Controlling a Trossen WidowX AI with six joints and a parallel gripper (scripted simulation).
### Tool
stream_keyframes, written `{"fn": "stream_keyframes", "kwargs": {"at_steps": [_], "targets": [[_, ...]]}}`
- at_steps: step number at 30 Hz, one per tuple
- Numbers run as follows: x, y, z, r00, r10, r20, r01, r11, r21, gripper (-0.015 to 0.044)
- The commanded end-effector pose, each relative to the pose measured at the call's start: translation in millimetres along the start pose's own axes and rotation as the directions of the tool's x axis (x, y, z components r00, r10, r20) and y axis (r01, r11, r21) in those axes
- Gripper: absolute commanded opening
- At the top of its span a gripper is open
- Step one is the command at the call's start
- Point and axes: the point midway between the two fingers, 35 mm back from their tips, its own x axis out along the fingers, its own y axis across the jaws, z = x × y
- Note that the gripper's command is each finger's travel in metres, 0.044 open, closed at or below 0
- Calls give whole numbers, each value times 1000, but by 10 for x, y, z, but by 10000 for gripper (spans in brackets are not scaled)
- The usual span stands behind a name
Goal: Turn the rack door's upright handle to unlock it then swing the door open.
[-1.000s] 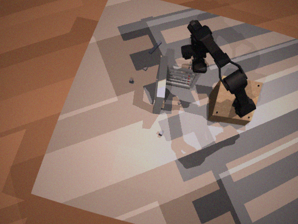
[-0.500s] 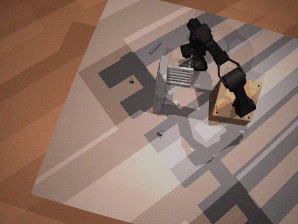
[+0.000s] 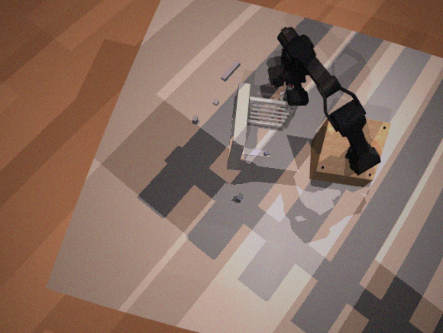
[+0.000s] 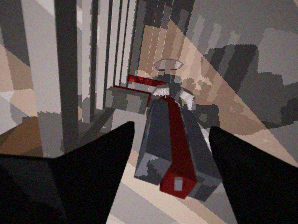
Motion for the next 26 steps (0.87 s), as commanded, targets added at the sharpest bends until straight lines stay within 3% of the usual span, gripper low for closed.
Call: {"fn": "stream_keyframes", "kwargs": {"at_steps": [1, 26], "targets": [[-31, -1, 2, 1000, 1, 0, -1, 1000, -3, 288], [-399, -19, 10, 1000, -1, -2, 1, 1000, -3, 288]]}}
